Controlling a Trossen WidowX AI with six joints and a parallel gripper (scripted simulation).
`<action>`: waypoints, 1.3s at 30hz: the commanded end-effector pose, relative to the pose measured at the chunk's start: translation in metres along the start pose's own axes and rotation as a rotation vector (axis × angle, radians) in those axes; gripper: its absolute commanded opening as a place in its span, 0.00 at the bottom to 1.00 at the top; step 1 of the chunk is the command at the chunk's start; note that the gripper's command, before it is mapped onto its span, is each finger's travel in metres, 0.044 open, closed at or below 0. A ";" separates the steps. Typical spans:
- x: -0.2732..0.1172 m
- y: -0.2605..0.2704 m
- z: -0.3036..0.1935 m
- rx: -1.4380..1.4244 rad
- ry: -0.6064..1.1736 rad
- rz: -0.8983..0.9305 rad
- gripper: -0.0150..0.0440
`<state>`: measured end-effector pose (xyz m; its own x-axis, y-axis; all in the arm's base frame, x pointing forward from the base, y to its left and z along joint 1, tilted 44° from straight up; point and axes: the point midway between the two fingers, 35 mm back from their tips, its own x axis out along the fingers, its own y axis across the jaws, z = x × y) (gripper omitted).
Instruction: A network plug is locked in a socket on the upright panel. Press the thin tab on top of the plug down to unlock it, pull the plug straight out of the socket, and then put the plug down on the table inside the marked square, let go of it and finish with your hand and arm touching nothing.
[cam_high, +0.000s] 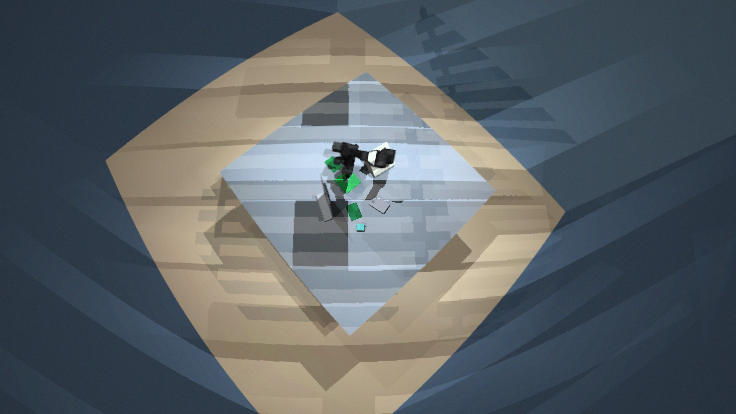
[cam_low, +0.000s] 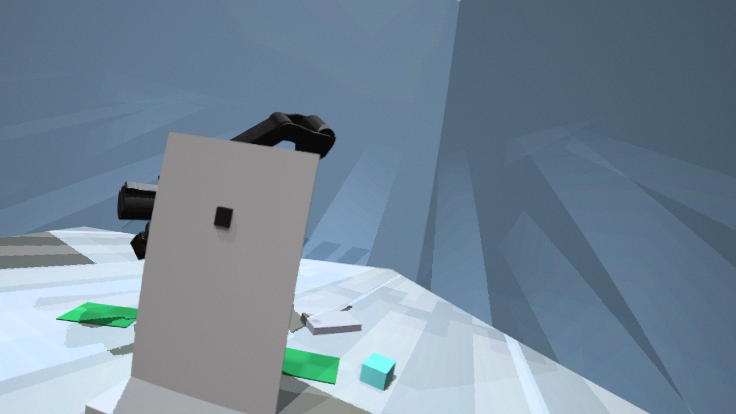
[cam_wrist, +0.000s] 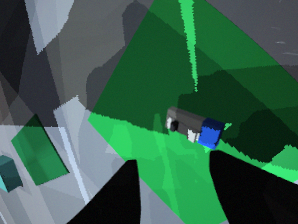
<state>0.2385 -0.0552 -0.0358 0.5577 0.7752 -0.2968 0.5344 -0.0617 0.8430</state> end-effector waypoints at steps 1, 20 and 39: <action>-0.003 0.001 0.001 -0.008 0.000 -0.003 0.52; -0.024 0.013 0.004 -0.006 -0.006 -0.010 0.52; -0.047 0.028 0.004 -0.006 -0.005 -0.010 0.52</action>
<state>0.2301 -0.0915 -0.0036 0.5571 0.7726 -0.3046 0.5404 -0.0588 0.8393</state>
